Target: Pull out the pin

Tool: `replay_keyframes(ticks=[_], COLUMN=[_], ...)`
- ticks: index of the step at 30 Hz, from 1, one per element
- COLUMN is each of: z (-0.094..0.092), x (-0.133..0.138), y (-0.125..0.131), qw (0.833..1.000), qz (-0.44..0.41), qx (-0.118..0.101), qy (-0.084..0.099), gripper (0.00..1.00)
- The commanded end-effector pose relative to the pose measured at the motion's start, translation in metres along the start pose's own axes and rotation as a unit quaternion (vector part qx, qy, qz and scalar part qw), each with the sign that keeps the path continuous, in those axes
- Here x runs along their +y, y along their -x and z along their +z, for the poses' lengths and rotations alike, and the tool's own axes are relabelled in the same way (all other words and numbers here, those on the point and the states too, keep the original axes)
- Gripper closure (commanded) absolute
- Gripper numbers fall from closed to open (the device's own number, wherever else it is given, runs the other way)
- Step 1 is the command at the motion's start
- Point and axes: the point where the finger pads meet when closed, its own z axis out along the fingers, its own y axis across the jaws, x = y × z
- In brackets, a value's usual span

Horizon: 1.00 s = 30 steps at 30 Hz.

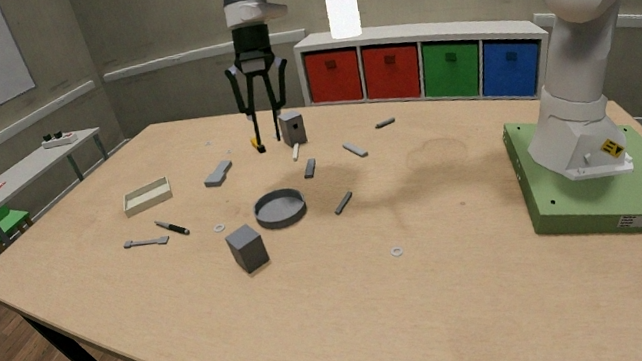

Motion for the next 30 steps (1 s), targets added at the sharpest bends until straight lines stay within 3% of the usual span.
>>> replay_keyframes(ticks=[1,4,16,21,30], z=[0.000,0.001,0.001,0.002,0.002], x=[-0.001,-0.003,-0.004,-0.013,-0.014], y=[0.005,0.011,0.015,0.034,0.038], qw=[1.000,1.000,1.000,0.999,0.999], qz=[0.005,0.008,0.010,0.024,0.027], qx=[-0.008,-0.019,-0.023,-0.041,-0.045], qy=[0.000,-0.001,-0.002,-0.006,-0.006], gripper=[0.69,0.69,0.69,0.69,0.69])
